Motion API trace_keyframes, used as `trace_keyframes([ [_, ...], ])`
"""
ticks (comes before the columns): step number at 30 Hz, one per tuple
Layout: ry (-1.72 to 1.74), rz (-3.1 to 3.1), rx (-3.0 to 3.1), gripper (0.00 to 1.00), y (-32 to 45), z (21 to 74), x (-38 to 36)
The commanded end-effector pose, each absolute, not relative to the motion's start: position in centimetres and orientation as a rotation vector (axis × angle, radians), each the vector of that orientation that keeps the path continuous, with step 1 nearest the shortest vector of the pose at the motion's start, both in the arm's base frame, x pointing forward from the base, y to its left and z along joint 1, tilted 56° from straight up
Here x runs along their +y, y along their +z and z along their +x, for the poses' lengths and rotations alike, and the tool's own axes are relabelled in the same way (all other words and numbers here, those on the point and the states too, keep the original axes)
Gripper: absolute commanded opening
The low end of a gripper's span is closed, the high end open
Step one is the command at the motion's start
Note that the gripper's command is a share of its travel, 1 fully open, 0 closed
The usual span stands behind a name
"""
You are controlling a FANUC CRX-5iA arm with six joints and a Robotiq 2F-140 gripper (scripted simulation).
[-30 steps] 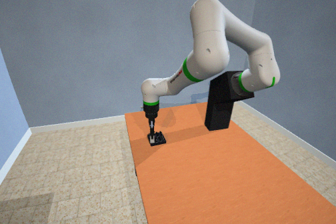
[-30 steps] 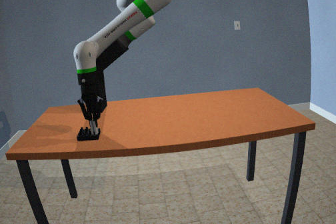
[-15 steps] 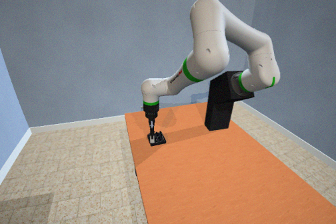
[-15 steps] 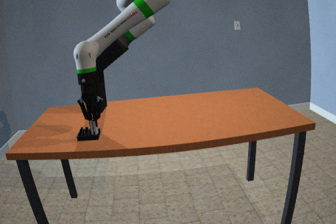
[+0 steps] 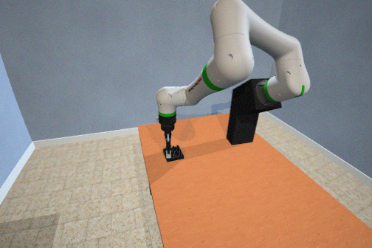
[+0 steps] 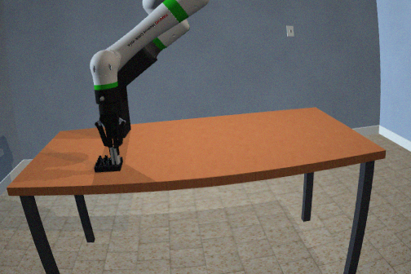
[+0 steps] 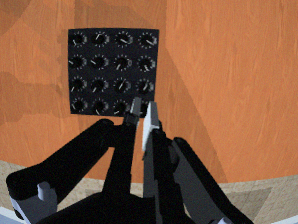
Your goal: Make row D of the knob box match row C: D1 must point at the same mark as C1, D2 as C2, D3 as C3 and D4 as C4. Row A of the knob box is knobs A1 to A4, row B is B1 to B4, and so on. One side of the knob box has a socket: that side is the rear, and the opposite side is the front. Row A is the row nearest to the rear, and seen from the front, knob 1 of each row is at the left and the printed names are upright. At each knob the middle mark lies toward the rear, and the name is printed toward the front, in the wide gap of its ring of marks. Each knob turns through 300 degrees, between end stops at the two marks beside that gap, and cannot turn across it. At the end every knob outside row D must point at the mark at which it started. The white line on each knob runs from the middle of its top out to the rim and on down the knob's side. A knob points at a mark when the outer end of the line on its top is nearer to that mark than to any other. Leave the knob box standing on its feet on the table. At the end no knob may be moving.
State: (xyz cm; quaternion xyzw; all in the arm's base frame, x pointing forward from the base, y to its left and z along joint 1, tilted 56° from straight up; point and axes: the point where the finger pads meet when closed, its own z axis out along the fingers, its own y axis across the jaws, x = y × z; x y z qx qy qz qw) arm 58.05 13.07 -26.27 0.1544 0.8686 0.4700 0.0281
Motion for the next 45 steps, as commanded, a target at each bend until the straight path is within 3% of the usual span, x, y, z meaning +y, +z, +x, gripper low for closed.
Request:
trace_keyframes([
  [1, 1.450, 0.475, 2.681, 0.05, -26.27, 58.05, 13.04],
  [24, 1.331, -0.052, 2.579, 0.05, -26.27, 58.05, 13.04],
  [45, 1.314, -0.115, 2.560, 0.05, -26.27, 58.05, 13.04],
])
